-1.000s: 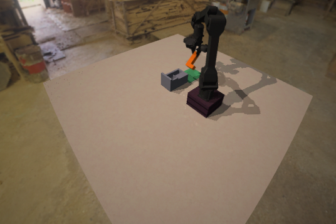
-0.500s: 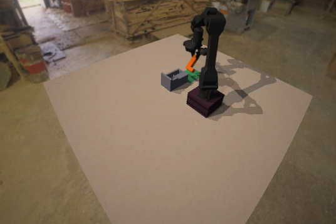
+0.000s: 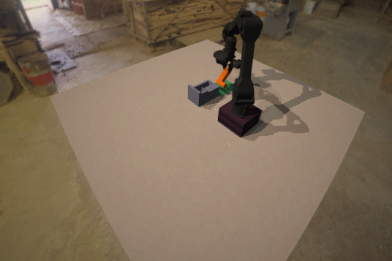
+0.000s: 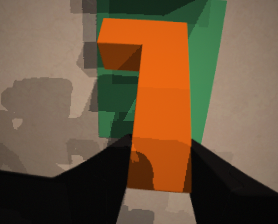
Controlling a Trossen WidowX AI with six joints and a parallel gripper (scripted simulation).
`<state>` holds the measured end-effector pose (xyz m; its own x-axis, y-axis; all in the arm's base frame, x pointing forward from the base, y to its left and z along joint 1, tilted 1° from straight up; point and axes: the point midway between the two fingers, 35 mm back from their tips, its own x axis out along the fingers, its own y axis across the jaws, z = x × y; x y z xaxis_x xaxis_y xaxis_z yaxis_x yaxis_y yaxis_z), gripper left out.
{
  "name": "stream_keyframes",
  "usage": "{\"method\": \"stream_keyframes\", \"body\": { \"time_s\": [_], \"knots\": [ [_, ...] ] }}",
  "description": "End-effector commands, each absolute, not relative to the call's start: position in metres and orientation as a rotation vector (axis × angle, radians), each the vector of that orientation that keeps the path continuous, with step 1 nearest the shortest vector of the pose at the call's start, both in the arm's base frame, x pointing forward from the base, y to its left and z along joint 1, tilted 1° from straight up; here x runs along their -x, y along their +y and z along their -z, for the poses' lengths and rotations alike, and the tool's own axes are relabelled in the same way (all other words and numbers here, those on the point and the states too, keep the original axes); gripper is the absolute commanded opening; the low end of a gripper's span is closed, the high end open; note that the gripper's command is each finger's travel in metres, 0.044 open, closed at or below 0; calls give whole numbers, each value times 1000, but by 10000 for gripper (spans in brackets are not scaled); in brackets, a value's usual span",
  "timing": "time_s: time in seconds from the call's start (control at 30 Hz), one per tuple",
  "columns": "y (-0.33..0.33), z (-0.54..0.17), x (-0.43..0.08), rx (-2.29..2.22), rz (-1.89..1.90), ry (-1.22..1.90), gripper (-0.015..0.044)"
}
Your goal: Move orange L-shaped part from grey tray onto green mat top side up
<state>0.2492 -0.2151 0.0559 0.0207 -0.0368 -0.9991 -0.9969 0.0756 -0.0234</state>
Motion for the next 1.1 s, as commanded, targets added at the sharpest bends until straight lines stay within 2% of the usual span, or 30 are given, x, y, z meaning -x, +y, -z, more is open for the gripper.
{"method": "stream_keyframes", "body": {
  "time_s": [0.0,1.07],
  "knots": [
    [-214,-47,-248,1185,-1128,1254,0],
    [-214,-33,-248,1185,-1128,1254,0]
  ]
}}
